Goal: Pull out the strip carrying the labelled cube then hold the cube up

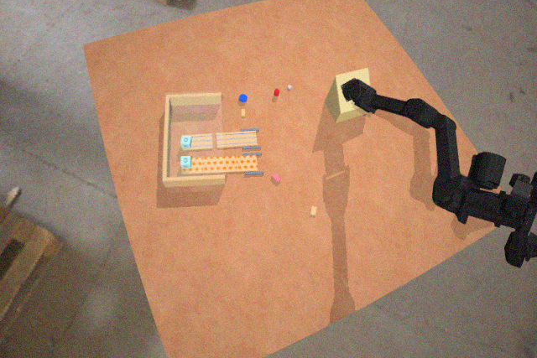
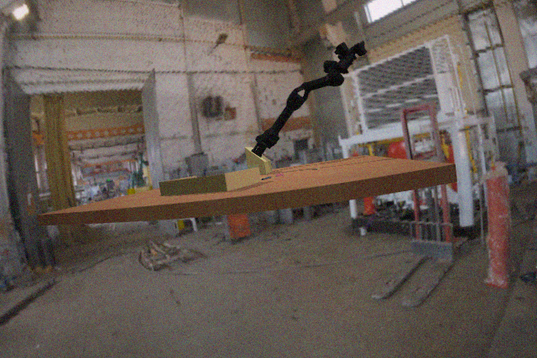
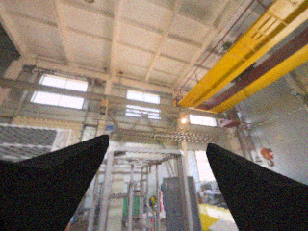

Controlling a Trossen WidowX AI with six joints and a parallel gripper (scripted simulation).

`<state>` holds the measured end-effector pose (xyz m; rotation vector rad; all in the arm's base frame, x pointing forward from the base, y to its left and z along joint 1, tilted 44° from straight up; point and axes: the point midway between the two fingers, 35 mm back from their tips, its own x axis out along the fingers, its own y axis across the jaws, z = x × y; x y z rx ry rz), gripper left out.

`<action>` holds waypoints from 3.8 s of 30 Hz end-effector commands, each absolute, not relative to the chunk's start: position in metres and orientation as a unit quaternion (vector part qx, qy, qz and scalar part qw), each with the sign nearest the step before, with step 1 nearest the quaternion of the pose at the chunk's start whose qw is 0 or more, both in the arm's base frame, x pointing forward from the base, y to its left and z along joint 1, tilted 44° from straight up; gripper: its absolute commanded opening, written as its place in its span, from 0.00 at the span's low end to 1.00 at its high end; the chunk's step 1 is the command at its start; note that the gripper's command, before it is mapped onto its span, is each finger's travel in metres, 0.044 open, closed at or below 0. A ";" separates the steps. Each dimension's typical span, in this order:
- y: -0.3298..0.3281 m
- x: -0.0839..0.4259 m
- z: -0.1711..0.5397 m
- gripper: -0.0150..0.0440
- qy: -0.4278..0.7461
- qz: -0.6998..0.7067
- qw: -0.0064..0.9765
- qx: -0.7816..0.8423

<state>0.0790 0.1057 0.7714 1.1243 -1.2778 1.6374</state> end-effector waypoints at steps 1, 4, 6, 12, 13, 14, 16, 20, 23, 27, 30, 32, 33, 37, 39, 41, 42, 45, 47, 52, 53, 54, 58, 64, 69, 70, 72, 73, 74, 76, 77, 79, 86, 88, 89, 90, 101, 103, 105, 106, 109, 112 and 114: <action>0.107 0.081 0.771 0.93 -0.500 0.640 0.384 0.439; 0.122 0.110 0.763 0.93 -0.487 0.625 0.440 0.422; 0.133 0.136 0.755 0.93 -0.475 0.610 0.486 0.408; 0.149 0.218 0.718 0.93 -0.431 0.553 0.617 0.358; 0.150 0.232 0.710 0.93 -0.423 0.541 0.638 0.349; 0.150 0.246 0.702 0.93 -0.414 0.530 0.658 0.339; 0.147 0.273 0.684 0.93 -0.396 0.506 0.696 0.320; 0.134 0.325 0.644 0.93 -0.354 0.455 0.766 0.284; 0.118 0.358 0.611 0.93 -0.317 0.419 0.808 0.267; 0.090 0.394 0.564 0.93 -0.263 0.368 0.857 0.247; 0.066 0.416 0.526 0.93 -0.222 0.330 0.887 0.236; 0.048 0.429 0.497 0.93 -0.190 0.304 0.905 0.229; 0.038 0.435 0.483 0.93 -0.174 0.291 0.913 0.226; -0.001 0.449 0.424 0.93 -0.110 0.242 0.938 0.220; -0.020 0.452 0.395 0.93 -0.078 0.219 0.947 0.220; -0.040 0.451 0.365 0.93 -0.047 0.196 0.954 0.222; -0.049 0.450 0.350 0.93 -0.032 0.184 0.957 0.223; -0.076 0.442 0.307 0.93 0.014 0.152 0.961 0.232; -0.092 0.434 0.278 0.93 0.044 0.131 0.961 0.240; -0.127 0.401 0.208 0.93 0.114 0.083 0.953 0.269; -0.132 0.393 0.194 0.93 0.128 0.074 0.950 0.277; -0.137 0.384 0.180 0.93 0.141 0.065 0.946 0.285; -0.151 0.344 0.128 0.93 0.189 0.032 0.926 0.325; -0.151 0.289 0.073 0.93 0.235 -0.002 0.892 0.385; -0.151 0.289 0.073 0.93 0.235 -0.002 0.892 0.385; -0.151 0.289 0.073 0.93 0.235 -0.002 0.892 0.385; -0.151 0.289 0.073 0.93 0.235 -0.002 0.892 0.385; -0.151 0.289 0.073 0.93 0.235 -0.002 0.892 0.385; -0.151 0.290 0.073 0.89 0.236 -0.002 0.892 0.385; -0.150 0.297 0.071 0.80 0.248 0.001 0.889 0.386; -0.149 0.302 0.070 0.75 0.258 0.003 0.886 0.386; -0.147 0.315 0.067 0.67 0.281 0.009 0.878 0.389; -0.126 0.359 0.062 0.35 0.382 0.043 0.823 0.419; -0.116 0.371 0.062 0.26 0.415 0.053 0.802 0.427; -0.111 0.377 0.062 0.25 0.432 0.057 0.791 0.430; -0.105 0.382 0.062 0.25 0.448 0.062 0.780 0.433; -0.028 0.416 0.072 0.25 0.622 0.095 0.645 0.433; -0.023 0.417 0.073 0.25 0.632 0.096 0.636 0.431; -0.023 0.417 0.073 0.25 0.632 0.096 0.636 0.431; -0.023 0.417 0.073 0.25 0.632 0.096 0.636 0.431; -0.023 0.417 0.073 0.25 0.632 0.096 0.636 0.431; -0.022 0.418 0.072 0.25 0.632 0.096 0.636 0.431; -0.020 0.419 0.069 0.25 0.632 0.096 0.636 0.431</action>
